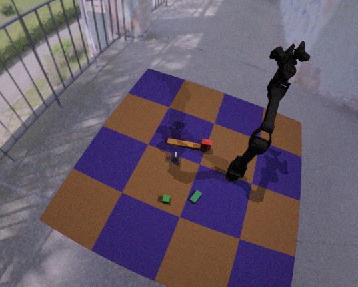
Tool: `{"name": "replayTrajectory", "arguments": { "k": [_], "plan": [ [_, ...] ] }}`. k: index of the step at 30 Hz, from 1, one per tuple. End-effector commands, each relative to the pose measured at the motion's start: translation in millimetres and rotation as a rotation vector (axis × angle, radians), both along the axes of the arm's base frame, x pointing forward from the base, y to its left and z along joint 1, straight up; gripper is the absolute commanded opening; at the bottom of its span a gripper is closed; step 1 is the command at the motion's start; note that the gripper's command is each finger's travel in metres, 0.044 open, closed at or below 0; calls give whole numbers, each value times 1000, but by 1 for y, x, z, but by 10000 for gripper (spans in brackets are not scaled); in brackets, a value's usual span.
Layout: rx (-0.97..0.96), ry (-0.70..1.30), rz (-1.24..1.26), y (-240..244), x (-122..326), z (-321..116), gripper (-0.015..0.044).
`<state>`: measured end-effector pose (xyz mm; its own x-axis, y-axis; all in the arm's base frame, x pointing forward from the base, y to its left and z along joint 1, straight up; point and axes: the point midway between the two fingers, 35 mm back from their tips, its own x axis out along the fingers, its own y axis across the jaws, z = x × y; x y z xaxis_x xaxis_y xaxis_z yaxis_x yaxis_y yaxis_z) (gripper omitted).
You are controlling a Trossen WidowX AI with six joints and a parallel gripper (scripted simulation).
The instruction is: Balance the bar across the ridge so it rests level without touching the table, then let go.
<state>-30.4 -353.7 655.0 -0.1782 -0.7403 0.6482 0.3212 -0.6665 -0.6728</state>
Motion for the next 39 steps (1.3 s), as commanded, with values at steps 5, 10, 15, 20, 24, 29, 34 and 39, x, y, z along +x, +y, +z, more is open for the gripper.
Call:
{"name": "replayTrajectory", "arguments": {
  "k": [5, 10, 15, 20, 24, 29, 34, 39],
  "plan": [
    [127, -6, 126, -28, 39, -30, 315],
    [223, -5, 224, -43, 73, -55, 315],
    [338, -12, 322, -56, 107, -84, 315],
    [473, -21, 417, -63, 144, -118, 315],
    [584, -23, 488, -65, 173, -146, 315],
    [728, -20, 570, -61, 209, -182, 315],
    [875, -10, 642, -49, 243, -219, 315],
    [1023, 8, 702, -32, 274, -256, 315]
  ]
}}
